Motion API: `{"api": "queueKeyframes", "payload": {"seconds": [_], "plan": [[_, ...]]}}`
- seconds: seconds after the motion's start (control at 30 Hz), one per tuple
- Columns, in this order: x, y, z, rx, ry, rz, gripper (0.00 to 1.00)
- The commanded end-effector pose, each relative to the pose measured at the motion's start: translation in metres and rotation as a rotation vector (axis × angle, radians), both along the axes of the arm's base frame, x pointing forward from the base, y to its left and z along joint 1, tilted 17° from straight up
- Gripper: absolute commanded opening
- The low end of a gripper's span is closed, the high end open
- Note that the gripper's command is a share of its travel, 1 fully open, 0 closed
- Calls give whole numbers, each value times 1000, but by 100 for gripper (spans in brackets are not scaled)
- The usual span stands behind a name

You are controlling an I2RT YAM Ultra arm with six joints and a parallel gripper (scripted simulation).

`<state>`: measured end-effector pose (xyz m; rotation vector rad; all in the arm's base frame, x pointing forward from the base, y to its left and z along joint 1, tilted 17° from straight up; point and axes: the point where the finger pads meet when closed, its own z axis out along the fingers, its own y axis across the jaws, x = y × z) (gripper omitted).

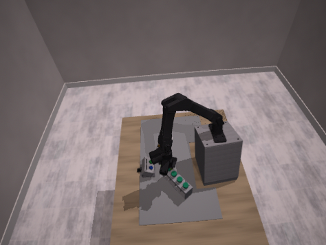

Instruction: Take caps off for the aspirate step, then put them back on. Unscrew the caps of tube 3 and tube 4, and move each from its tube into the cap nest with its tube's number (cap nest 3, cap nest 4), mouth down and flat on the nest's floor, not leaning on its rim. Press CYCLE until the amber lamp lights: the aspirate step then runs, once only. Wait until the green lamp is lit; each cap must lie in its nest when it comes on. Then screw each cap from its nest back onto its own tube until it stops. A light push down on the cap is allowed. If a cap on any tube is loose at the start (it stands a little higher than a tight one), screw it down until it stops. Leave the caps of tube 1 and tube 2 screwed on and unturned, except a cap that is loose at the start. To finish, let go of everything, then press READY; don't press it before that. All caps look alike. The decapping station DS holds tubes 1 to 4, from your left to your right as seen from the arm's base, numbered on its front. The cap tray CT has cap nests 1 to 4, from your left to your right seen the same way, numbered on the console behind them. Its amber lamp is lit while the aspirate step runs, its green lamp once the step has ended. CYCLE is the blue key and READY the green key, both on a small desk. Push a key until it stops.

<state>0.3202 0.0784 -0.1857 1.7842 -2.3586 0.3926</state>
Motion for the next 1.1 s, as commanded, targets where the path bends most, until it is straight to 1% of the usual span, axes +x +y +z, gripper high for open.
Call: {"api": "queueKeyframes", "payload": {"seconds": [0.0, 0.2, 0.27, 0.77, 0.83, 1.07], "plan": [[5, 3, 5, 19, -91, -233, 0], [5, 3, 5, 31, -180, -519, 0], [5, 3, 5, 31, -180, -519, 0], [5, 3, 4, 60, -400, -1235, 0], [5, 3, 4, 60, -400, -1235, 0], [5, 3, 4, 73, -503, -1570, 0]]}}
